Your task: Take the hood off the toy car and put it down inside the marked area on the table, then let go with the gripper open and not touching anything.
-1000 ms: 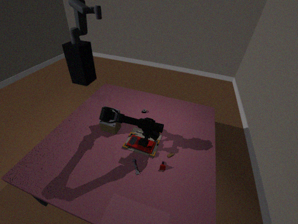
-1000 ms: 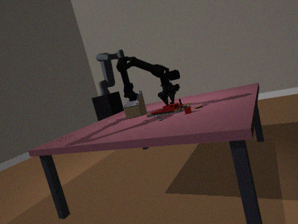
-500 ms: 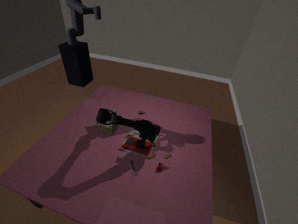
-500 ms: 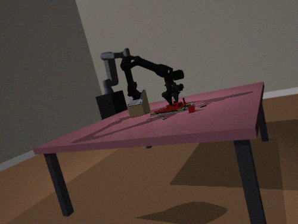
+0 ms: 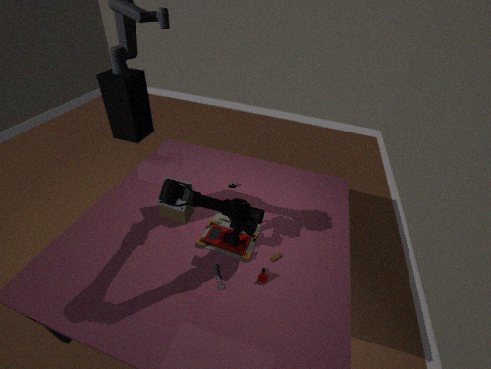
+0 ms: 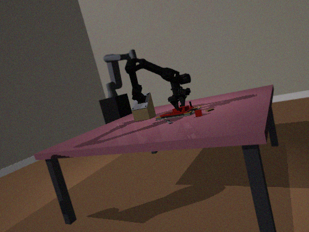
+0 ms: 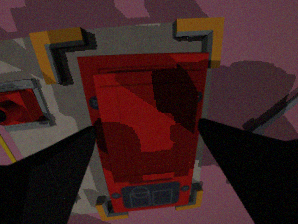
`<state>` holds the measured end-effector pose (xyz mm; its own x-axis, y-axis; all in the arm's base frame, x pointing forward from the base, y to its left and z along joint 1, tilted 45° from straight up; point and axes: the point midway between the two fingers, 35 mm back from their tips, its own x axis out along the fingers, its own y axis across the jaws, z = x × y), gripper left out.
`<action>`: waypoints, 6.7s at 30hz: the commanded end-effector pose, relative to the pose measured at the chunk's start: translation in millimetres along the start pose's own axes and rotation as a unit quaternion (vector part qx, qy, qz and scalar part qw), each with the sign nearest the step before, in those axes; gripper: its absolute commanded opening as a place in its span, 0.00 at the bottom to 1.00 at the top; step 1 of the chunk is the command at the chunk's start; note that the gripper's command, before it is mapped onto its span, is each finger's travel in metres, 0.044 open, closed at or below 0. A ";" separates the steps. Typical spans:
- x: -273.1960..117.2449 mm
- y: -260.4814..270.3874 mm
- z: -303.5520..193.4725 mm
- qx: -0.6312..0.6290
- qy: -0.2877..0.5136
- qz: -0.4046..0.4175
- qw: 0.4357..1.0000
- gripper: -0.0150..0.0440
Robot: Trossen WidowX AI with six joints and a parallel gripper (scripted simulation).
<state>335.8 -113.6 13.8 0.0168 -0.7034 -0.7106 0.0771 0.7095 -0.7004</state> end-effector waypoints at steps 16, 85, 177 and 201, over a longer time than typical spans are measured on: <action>3.0 -0.1 -0.1 0.000 0.000 0.000 1.000 0.79; -63.2 25.9 1.2 -0.005 0.001 0.003 1.000 0.25; -45.5 218.0 -42.2 0.000 0.000 0.008 1.000 0.25; -30.7 218.0 -42.0 0.000 0.000 0.007 1.000 0.25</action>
<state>311.2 66.8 -118.8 0.0178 -0.6880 -0.7255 0.0817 0.7242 -0.6847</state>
